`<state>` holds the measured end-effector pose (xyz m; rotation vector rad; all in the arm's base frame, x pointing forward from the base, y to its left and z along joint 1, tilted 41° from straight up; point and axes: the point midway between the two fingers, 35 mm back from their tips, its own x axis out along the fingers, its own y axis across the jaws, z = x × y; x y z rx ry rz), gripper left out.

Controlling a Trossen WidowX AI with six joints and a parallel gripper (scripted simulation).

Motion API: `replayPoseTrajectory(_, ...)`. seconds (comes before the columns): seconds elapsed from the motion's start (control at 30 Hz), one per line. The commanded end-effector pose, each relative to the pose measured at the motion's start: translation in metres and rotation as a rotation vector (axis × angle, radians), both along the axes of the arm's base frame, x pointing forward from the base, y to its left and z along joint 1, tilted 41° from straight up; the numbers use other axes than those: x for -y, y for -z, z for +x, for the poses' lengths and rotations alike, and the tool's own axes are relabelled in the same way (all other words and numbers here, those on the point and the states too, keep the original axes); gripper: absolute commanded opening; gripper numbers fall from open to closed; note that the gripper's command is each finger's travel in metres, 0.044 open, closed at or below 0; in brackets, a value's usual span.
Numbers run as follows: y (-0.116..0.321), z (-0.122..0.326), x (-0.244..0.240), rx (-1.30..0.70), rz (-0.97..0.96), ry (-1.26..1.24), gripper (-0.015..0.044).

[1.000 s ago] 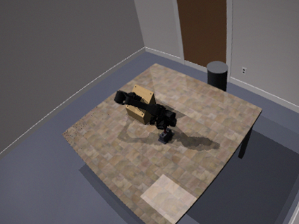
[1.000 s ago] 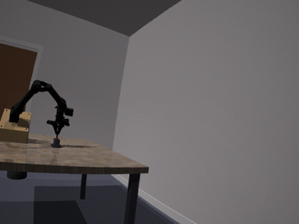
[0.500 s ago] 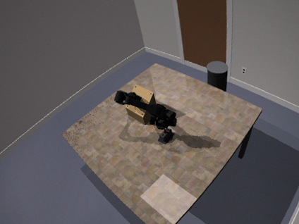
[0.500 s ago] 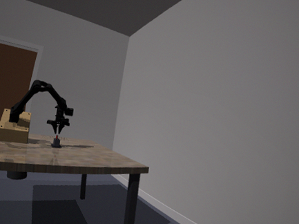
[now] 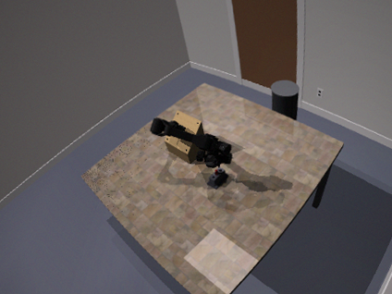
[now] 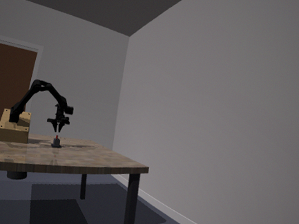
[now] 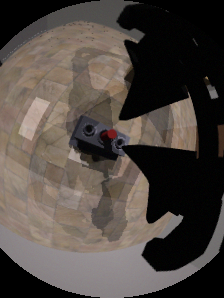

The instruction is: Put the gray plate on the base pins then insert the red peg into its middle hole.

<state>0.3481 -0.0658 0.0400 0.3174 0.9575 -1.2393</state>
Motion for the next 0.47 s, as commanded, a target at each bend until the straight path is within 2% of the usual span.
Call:
replayPoseTrajectory(0.0, -0.0024, 0.0, -0.0019, 0.002, -0.003, 0.004, 0.015)
replayPoseTrajectory(0.43, -0.0085, -0.0003, -0.0107, 0.002, -0.002, 0.004, 0.015)
